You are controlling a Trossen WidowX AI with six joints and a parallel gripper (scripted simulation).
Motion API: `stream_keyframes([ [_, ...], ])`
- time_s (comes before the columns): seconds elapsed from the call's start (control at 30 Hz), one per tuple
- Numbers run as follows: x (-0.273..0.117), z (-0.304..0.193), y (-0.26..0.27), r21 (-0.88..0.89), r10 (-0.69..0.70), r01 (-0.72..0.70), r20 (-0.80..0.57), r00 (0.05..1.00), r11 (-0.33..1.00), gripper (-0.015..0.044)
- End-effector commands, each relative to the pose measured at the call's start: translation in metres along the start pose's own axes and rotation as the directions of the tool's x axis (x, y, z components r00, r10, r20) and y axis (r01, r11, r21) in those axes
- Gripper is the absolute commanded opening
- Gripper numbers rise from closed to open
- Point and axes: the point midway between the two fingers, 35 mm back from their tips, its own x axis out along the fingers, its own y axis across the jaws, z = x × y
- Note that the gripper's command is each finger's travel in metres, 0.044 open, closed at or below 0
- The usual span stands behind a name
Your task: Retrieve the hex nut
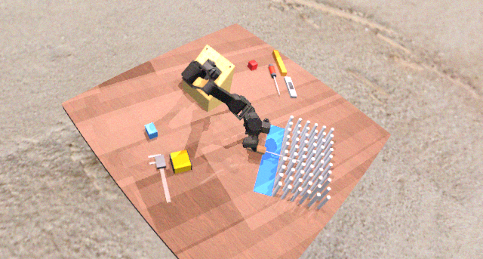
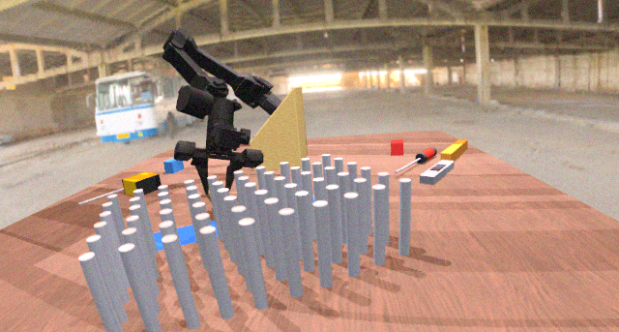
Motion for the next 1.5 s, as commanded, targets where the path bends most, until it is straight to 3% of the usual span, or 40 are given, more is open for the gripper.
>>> stream_keyframes([
  [0.0,0.002,0.004,0.000,0.003,0.001,-0.001,0.001,1.000,1.000,0.0000],
  [1.47,0.018,0.019,0.004,0.002,0.001,-0.001,0.003,1.000,1.000,0.0000],
])
